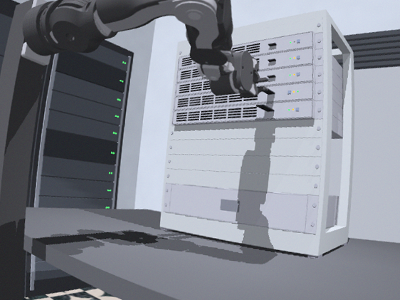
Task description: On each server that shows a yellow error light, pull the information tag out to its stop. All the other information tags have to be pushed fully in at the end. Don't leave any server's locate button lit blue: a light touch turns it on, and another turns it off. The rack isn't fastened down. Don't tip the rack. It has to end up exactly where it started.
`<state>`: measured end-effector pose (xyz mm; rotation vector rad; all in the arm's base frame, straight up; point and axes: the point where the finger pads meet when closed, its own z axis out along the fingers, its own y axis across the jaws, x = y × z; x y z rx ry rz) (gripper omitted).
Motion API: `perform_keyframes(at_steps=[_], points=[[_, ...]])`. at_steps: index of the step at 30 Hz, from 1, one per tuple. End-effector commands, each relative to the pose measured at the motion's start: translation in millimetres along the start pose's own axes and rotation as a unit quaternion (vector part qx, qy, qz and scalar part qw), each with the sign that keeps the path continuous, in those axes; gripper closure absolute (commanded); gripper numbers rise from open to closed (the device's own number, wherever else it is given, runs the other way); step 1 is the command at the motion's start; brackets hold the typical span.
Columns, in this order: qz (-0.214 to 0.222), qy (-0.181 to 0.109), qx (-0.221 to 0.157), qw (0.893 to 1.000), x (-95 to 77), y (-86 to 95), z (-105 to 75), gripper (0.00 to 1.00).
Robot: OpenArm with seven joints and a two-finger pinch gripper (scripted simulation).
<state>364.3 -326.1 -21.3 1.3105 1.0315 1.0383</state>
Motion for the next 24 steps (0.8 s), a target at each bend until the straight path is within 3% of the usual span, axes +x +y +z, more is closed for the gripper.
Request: perform_keyframes(at_steps=[1, 10, 18, 20, 24], points=[[0.002, -0.004, 0.002, 1.000, -2.2, -2.2, -4.0, 0.90], [0.002, -0.001, 0.002, 1.000, -4.0, -2.5, -34.9, 0.90], [0.002, -0.002, 0.002, 1.000, -4.8, -2.2, -38.7, 0.90], [0.002, -0.002, 0.002, 1.000, -4.3, 4.1, -38.7, 0.90], [0.002, -0.003, 0.002, 1.000, -4.5, 34.3, -38.2, 0.90]])
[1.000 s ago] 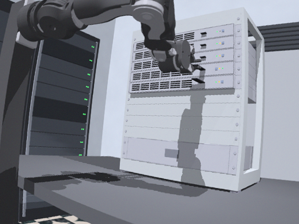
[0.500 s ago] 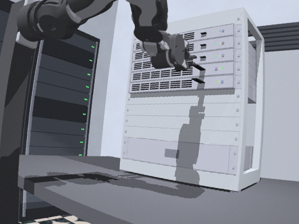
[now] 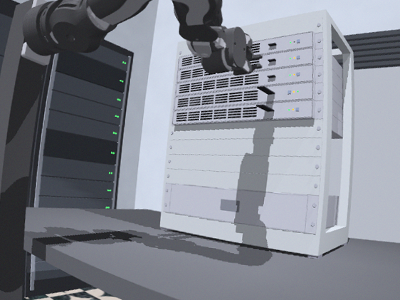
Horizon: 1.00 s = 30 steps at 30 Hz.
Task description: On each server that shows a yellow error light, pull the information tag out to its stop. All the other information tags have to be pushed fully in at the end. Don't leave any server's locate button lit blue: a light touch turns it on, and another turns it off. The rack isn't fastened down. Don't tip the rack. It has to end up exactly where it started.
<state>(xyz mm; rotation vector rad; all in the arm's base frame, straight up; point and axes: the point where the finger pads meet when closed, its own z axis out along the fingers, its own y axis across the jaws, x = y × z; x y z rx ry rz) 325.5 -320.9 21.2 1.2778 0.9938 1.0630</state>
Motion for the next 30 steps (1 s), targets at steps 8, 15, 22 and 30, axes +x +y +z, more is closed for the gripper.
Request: perform_keyframes(at_steps=[8, 15, 22, 30], points=[[-0.003, -0.002, 0.026, 1.000, -0.2, -0.1, 0.6, 0.90], [-0.003, -0.002, 0.026, 1.000, -0.2, -0.1, 0.6, 0.90], [-0.003, -0.002, 0.027, 1.000, -0.4, -0.2, 1.2, 0.90], [-0.003, -0.002, 0.027, 1.000, -0.3, -0.9, 18.1, 0.90]])
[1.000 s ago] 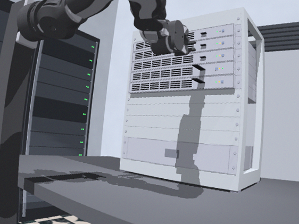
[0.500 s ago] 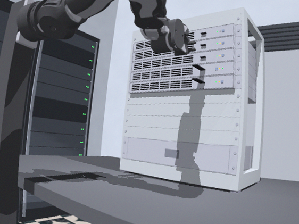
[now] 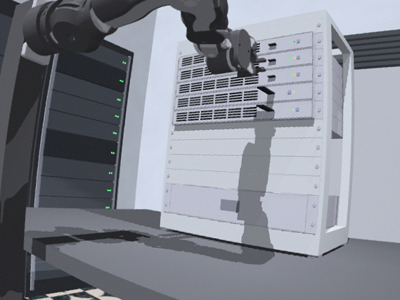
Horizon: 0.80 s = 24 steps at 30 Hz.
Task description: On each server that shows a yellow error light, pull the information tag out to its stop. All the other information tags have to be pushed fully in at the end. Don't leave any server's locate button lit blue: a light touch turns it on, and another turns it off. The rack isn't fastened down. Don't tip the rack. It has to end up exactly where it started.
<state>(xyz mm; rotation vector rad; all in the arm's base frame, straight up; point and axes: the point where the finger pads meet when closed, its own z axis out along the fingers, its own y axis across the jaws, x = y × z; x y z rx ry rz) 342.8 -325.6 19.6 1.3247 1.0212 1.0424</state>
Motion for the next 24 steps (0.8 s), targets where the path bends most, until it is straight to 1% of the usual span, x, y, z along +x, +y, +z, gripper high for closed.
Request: perform_keyframes(at_steps=[1, 6, 7, 9, 14, 17, 20, 24], points=[[-0.005, 0.001, 0.000, 1.000, 0.3, 1.7, 4.1, 0.90], [-0.005, 0.002, 0.000, 1.000, 1.0, 2.1, 27.0, 0.90], [-0.005, 0.003, -0.005, 1.000, 2.4, 4.3, 32.2, 0.90], [-0.005, 0.003, -0.005, 1.000, 2.4, 4.3, 32.2, 0.90], [-0.004, 0.003, -0.005, 1.000, 2.6, 4.3, 55.5, 0.90], [-0.004, 0.003, -0.005, 1.000, 2.7, 4.3, 66.5, 0.90], [-0.004, 0.003, -0.005, 1.000, 2.8, 4.3, 73.7, 0.90], [-0.004, 0.003, -0.005, 1.000, 3.0, 4.3, 77.4, 0.90]])
